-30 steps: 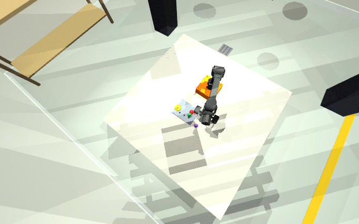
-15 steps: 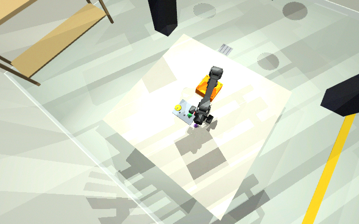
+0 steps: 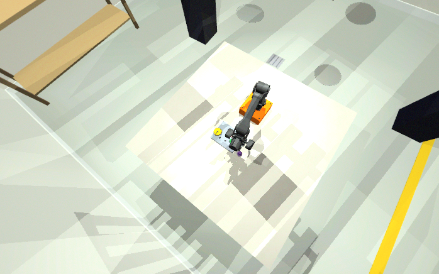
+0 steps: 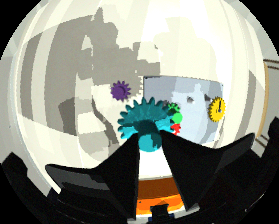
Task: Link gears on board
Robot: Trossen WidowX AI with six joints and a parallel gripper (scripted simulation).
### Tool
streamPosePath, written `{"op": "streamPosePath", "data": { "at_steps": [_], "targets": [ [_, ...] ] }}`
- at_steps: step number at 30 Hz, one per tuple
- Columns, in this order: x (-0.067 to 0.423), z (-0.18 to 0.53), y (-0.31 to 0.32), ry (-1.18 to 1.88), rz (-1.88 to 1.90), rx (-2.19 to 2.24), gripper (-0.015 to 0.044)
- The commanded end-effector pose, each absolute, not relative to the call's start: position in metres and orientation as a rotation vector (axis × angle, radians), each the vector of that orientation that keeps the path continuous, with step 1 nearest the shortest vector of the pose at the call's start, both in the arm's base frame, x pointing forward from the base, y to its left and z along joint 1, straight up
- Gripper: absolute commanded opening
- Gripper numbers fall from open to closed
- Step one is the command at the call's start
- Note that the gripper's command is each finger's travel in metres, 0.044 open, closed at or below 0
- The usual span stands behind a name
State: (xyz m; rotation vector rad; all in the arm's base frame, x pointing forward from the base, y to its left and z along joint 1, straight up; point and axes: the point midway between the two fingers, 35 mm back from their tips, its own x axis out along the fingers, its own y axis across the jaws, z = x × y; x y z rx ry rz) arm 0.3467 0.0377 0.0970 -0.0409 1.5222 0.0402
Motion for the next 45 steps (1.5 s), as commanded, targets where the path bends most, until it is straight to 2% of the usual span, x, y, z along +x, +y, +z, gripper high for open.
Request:
{"op": "streamPosePath", "data": {
  "at_steps": [1,45],
  "targets": [
    [0.347,0.091,0.029,1.531,0.045,-0.042,0.0],
    [0.353,0.056,-0.068,1.528,0.029,-0.043,0.0]
  ]
}}
